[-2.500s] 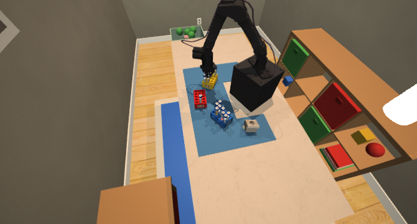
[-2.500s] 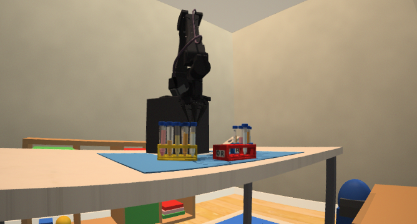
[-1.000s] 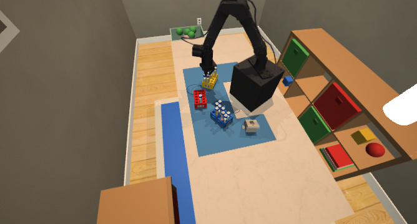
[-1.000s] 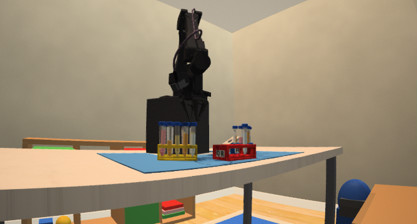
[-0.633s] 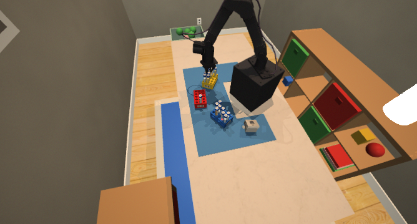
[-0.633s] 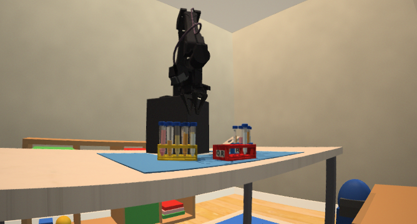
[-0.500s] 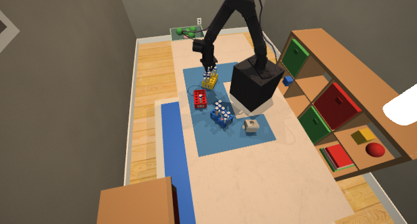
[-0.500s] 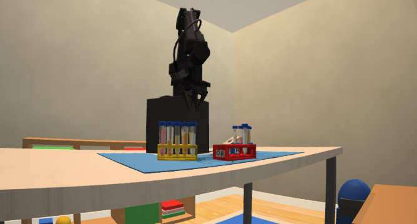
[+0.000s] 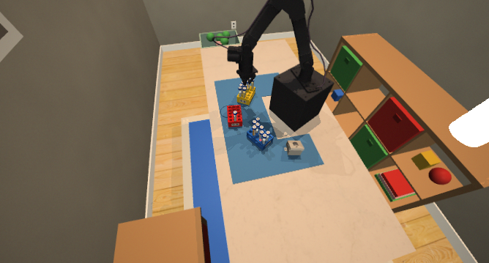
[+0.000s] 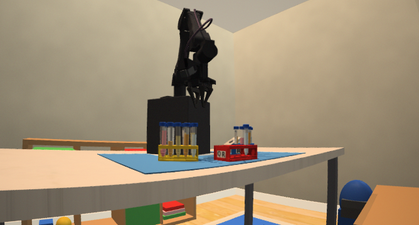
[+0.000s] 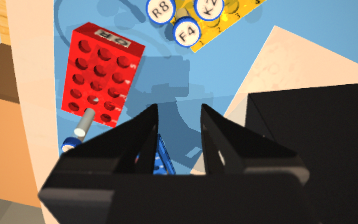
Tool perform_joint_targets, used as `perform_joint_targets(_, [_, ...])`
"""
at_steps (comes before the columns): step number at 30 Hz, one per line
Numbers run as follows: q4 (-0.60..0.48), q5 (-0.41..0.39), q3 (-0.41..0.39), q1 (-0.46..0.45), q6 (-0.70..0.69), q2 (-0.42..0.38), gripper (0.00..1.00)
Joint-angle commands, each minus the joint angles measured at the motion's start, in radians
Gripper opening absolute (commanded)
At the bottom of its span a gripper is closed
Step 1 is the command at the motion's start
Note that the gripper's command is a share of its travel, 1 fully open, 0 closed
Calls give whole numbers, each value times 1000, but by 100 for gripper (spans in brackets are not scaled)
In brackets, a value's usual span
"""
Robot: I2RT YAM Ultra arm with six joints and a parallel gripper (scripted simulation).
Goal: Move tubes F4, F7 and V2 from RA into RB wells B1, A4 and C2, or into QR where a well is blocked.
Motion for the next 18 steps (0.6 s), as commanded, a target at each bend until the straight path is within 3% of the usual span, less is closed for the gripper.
perform_joint_targets(1, [-15,3,-35,75,-63,-37,30])
perform_joint_targets(13, [23,10,-67,299,-172,-61,30])
perform_joint_targets(18, [17,12,-65,293,-321,-53,30])
